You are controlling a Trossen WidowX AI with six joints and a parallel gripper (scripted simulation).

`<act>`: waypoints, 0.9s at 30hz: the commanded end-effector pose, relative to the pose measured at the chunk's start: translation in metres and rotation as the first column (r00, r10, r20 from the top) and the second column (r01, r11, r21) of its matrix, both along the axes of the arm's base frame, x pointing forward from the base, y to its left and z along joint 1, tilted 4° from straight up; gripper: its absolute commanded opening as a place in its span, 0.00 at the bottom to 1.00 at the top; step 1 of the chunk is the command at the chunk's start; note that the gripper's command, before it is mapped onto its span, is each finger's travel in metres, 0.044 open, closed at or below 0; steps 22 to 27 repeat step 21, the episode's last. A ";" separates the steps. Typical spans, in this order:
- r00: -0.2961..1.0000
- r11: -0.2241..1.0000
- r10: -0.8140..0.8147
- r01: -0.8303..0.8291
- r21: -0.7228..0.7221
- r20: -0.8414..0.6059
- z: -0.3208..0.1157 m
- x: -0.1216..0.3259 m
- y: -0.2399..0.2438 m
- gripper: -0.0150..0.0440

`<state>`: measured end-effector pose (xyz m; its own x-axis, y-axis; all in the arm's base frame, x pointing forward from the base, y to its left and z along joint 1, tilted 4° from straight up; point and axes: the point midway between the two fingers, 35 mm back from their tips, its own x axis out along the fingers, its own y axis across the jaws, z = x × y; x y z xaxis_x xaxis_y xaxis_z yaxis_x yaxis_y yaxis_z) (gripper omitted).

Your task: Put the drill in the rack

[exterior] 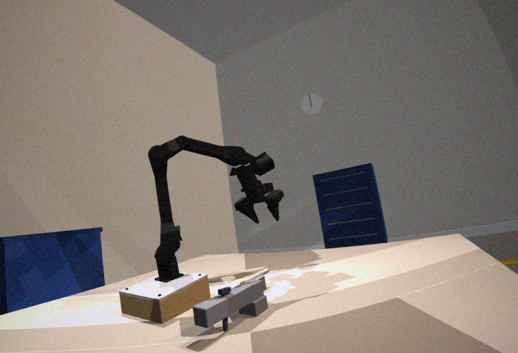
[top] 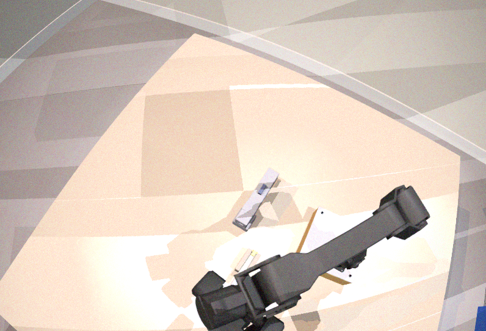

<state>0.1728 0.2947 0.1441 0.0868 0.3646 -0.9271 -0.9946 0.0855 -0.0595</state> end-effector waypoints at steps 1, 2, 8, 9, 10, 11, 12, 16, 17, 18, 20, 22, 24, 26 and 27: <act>0.999 0.988 0.011 -0.005 0.156 -0.038 0.044 -0.028 0.027 1.00; 0.998 0.980 0.019 -0.008 0.199 -0.053 0.058 -0.038 0.033 1.00; 0.977 0.908 0.083 0.007 0.418 -0.198 0.137 -0.101 0.055 1.00; 0.968 0.895 0.097 0.016 0.446 -0.231 0.149 -0.112 0.056 1.00; 0.958 0.881 0.114 0.025 0.472 -0.265 0.162 -0.123 0.057 1.00; 0.945 0.868 0.133 0.034 0.495 -0.299 0.174 -0.134 0.056 1.00; 0.931 0.856 0.153 0.043 0.516 -0.332 0.187 -0.146 0.055 1.00; 0.854 0.811 0.249 0.074 0.580 -0.457 0.237 -0.191 0.041 1.00; 0.832 0.801 0.275 0.079 0.593 -0.482 0.249 -0.202 0.035 1.00; 0.808 0.792 0.301 0.083 0.605 -0.506 0.262 -0.212 0.028 1.00; 0.755 0.776 0.354 0.091 0.624 -0.552 0.286 -0.232 0.012 1.00; 0.726 0.770 0.381 0.094 0.631 -0.573 0.297 -0.242 0.003 1.00; 0.726 0.770 0.381 0.094 0.631 -0.573 0.297 -0.242 0.003 1.00; 0.726 0.770 0.381 0.094 0.631 -0.573 0.297 -0.242 0.003 1.00; 0.726 0.770 0.381 0.094 0.631 -0.573 0.297 -0.242 0.003 1.00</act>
